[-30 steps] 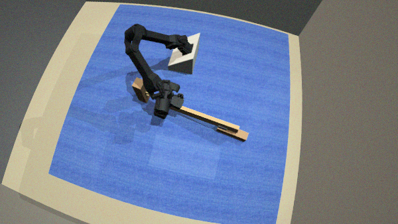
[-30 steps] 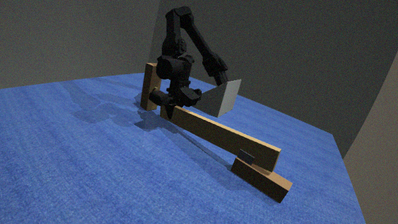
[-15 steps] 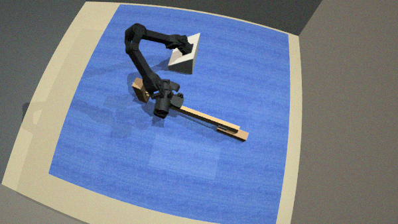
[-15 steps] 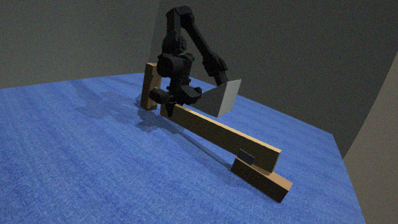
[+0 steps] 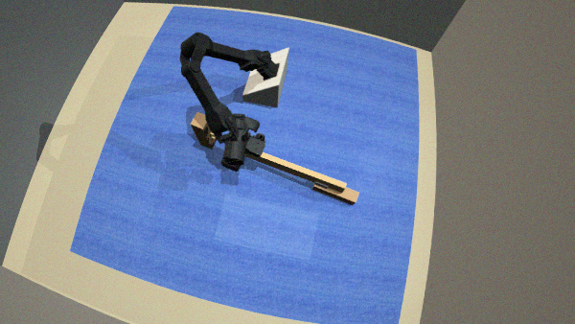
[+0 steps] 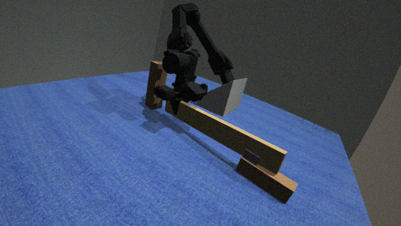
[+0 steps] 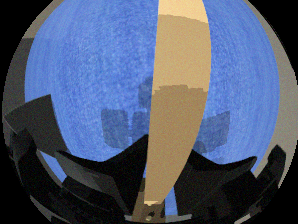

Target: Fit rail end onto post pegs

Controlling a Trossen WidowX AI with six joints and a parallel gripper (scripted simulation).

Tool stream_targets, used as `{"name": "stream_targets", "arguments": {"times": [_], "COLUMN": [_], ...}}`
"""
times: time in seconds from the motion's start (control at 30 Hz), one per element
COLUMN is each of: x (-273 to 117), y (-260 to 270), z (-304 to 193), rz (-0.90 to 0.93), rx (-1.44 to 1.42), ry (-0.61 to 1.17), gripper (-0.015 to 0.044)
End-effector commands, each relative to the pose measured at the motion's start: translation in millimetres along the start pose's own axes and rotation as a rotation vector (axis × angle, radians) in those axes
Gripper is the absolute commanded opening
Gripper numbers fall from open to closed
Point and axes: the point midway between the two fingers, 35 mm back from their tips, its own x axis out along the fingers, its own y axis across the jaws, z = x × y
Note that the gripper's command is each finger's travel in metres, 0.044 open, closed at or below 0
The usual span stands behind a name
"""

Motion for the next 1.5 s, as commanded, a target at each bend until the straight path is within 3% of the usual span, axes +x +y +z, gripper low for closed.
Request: {"name": "stream_targets", "arguments": {"times": [0.0,1.47], "x": [-6.0,-28.3], "y": [-2.0,-1.9], "z": [2.1,2.0], "rz": [-0.009,-0.009], "rx": [0.0,0.0], "ry": [-0.012,-0.013], "gripper": [0.0,0.0]}}
